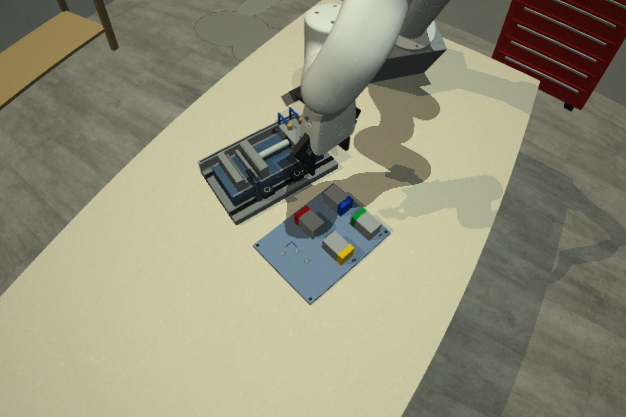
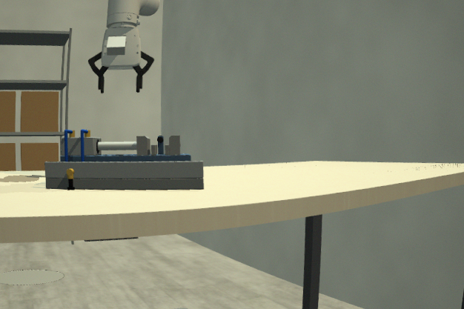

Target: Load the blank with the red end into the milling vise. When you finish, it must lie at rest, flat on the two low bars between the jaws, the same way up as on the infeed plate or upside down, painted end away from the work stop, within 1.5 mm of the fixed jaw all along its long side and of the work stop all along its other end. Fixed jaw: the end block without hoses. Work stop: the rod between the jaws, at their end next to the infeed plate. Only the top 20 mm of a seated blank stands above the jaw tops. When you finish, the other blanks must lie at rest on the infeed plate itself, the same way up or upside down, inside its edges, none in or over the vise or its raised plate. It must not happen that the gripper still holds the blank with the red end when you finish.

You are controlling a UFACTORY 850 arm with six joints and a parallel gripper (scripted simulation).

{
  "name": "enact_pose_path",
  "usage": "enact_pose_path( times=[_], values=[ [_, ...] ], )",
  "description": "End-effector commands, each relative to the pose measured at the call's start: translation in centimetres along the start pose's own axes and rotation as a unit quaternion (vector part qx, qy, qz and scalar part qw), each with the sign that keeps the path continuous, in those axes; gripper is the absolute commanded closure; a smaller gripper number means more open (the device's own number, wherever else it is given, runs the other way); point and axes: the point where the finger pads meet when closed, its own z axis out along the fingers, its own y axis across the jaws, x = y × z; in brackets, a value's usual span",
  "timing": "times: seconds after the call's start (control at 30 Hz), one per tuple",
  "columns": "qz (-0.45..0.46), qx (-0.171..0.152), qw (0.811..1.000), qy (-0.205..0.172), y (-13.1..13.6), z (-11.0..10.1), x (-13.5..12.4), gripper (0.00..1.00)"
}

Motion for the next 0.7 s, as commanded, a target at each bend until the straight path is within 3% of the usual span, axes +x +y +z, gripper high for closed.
enact_pose_path(
  times=[0.0,0.17,0.5,0.67],
  values=[
    [0.001,-0.001,1.0,0.002,-0.2,-0.1,-1.1,0.0],
    [0.001,-0.001,1.0,0.002,-0.2,-0.1,-1.1,0.0],
    [0.001,-0.001,1.0,0.002,-0.5,-0.3,-5.8,0.0],
    [0.001,-0.001,1.0,0.002,-0.5,-0.3,-5.8,0.0]
  ],
)
